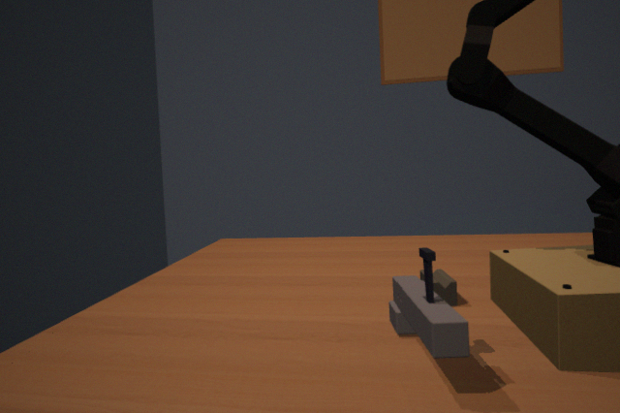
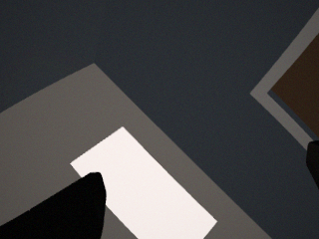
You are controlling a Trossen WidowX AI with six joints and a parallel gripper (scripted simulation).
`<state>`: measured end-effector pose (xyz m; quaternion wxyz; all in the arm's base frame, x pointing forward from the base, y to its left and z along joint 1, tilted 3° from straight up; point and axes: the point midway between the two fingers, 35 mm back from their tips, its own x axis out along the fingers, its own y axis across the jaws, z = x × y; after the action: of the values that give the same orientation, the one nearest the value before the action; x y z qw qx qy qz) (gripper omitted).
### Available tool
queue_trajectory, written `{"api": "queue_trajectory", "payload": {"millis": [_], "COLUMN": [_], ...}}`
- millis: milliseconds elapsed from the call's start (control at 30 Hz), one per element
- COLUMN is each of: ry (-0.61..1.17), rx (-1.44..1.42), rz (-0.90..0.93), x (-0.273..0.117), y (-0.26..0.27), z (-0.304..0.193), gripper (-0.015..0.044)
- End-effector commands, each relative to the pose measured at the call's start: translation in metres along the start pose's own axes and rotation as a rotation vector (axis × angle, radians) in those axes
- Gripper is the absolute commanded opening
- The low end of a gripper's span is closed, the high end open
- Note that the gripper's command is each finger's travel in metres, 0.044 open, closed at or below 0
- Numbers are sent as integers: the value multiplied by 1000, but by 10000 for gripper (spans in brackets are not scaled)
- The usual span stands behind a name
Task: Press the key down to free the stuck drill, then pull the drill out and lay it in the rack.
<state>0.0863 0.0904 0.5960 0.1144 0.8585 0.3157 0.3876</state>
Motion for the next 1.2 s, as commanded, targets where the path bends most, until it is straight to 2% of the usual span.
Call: {"api": "queue_trajectory", "payload": {"millis": [0,267,467,667,833,1000,1167], "ry": [0,3,82,147,182,198,196], "rx": [0,-10,-352,-740,-1057,-1357,-1630], "rz": [0,3,84,117,89,7,-132], "x": [0,0,-3,4,19,40,63], "y": [0,0,-20,-64,-112,-163,-207], "z": [0,-1,-42,-71,-73,-52,-8], "gripper": [374,164,6,0,0,0,0]}}
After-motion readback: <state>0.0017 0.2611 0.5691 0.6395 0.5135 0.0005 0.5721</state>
